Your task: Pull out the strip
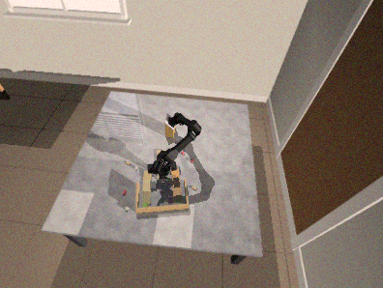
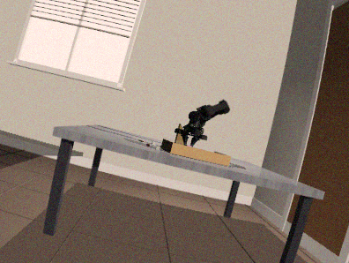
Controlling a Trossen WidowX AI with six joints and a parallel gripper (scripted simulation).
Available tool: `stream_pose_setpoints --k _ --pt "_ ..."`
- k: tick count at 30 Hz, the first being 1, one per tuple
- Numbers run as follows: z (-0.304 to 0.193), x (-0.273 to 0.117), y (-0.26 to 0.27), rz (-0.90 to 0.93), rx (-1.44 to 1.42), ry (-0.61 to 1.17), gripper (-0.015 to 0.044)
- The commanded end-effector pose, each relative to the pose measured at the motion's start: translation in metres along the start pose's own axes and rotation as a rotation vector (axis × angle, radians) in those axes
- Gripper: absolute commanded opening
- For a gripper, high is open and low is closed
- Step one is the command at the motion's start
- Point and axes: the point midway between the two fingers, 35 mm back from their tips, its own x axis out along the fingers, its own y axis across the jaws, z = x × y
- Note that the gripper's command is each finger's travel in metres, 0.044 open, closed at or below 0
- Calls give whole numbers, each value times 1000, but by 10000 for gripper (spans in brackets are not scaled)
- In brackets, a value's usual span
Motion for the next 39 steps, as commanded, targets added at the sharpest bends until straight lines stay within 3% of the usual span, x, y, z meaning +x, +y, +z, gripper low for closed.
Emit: stream_pose_setpoints --k 1,9,29,39 --pt "-13 -10 1 -4 2 2 0" --pt "-42 -29 10 0 5 2 0" --pt "-96 -30 24 0 8 4 0" --pt "-96 -65 23 -1 8 5 0"
